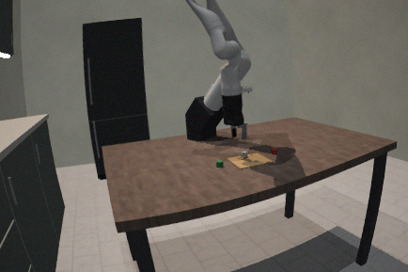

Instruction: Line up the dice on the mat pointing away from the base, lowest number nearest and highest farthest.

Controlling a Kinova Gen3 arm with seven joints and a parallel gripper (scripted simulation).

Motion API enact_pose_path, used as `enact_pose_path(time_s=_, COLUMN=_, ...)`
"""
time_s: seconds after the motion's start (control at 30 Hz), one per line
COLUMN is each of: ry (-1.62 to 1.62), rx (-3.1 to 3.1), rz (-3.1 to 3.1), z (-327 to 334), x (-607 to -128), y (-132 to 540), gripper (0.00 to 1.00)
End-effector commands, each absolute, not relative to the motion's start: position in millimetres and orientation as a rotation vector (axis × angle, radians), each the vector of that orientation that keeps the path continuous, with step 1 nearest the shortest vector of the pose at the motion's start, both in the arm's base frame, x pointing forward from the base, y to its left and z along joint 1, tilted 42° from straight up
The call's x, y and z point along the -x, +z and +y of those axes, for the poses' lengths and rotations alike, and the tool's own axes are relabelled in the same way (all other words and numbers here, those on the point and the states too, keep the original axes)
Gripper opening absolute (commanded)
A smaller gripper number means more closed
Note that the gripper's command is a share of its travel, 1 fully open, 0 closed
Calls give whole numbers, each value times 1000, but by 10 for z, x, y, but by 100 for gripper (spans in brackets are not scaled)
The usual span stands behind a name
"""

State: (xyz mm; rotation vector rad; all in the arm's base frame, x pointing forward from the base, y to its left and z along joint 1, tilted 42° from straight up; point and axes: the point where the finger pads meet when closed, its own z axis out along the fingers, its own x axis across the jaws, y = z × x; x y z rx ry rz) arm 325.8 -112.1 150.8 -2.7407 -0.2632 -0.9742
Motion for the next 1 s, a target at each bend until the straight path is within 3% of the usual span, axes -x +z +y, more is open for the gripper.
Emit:
enact_pose_path(time_s=0.0, ry=-955, rx=2720, rz=-96, z=-1196, x=-3313, y=1534, gripper=100)
enact_pose_path(time_s=0.4, ry=-783, rx=2481, rz=712, z=-1595, x=-3464, y=1497, gripper=100)
enact_pose_path(time_s=0.97, ry=-608, rx=2071, rz=1391, z=-2174, x=-3542, y=1397, gripper=100)
